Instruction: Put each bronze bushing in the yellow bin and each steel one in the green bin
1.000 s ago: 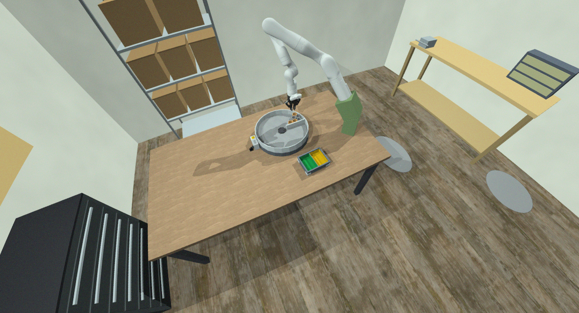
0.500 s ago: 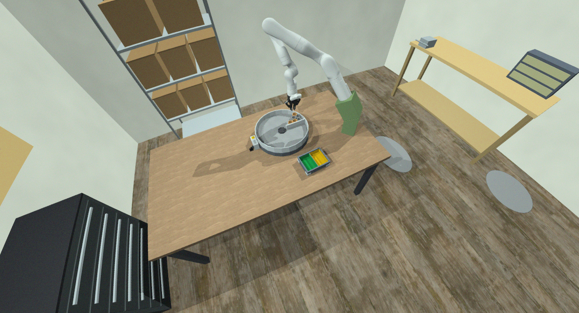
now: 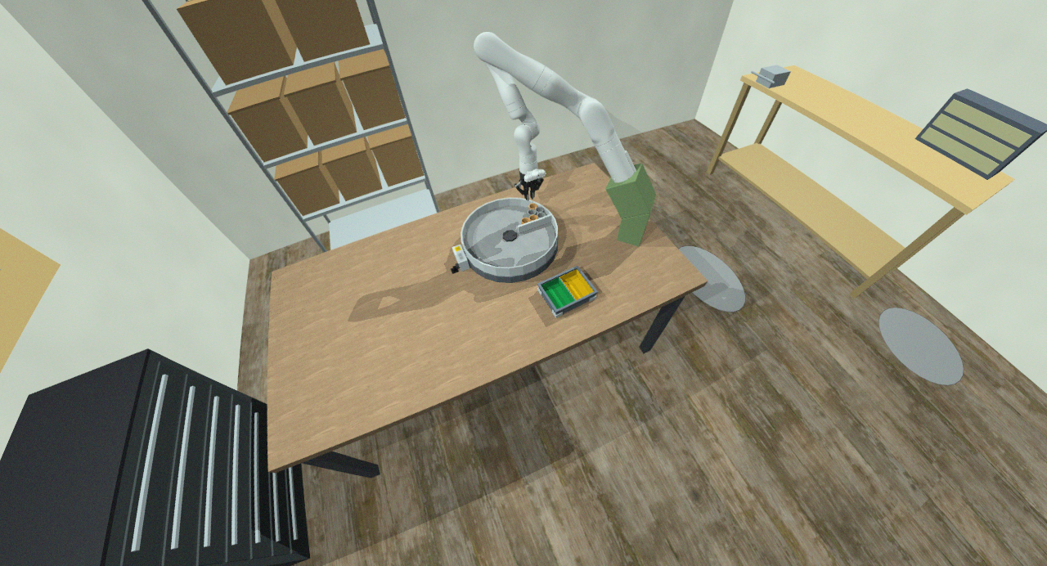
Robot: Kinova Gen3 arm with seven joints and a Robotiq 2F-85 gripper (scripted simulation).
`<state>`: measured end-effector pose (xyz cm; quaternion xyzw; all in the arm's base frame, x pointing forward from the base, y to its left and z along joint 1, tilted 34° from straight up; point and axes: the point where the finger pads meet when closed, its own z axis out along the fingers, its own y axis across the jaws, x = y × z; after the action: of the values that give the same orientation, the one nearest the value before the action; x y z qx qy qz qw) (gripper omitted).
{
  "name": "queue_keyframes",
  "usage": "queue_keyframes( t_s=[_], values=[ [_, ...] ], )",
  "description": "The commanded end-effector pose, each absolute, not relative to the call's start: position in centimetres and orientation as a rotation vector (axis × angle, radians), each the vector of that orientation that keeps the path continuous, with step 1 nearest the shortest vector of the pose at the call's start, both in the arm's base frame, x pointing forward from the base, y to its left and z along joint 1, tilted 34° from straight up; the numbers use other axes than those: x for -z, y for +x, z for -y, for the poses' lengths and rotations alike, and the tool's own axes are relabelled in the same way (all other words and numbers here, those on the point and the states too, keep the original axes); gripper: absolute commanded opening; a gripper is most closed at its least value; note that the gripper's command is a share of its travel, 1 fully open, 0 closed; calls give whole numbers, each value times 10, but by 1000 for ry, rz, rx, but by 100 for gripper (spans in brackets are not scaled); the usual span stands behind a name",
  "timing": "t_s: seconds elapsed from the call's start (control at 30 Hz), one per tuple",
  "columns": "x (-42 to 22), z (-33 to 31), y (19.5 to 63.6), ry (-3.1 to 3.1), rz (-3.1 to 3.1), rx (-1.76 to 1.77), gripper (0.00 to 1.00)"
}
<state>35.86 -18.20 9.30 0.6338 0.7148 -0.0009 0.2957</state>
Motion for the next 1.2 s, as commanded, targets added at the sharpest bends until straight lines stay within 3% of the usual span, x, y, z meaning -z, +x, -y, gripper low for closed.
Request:
queue_keyframes(
  t_s=[0.0,1.17],
  values=[
    [-93,182,359,1685,-1901,2,18],
    [-56,201,375,1691,-1898,7,18]
  ],
)
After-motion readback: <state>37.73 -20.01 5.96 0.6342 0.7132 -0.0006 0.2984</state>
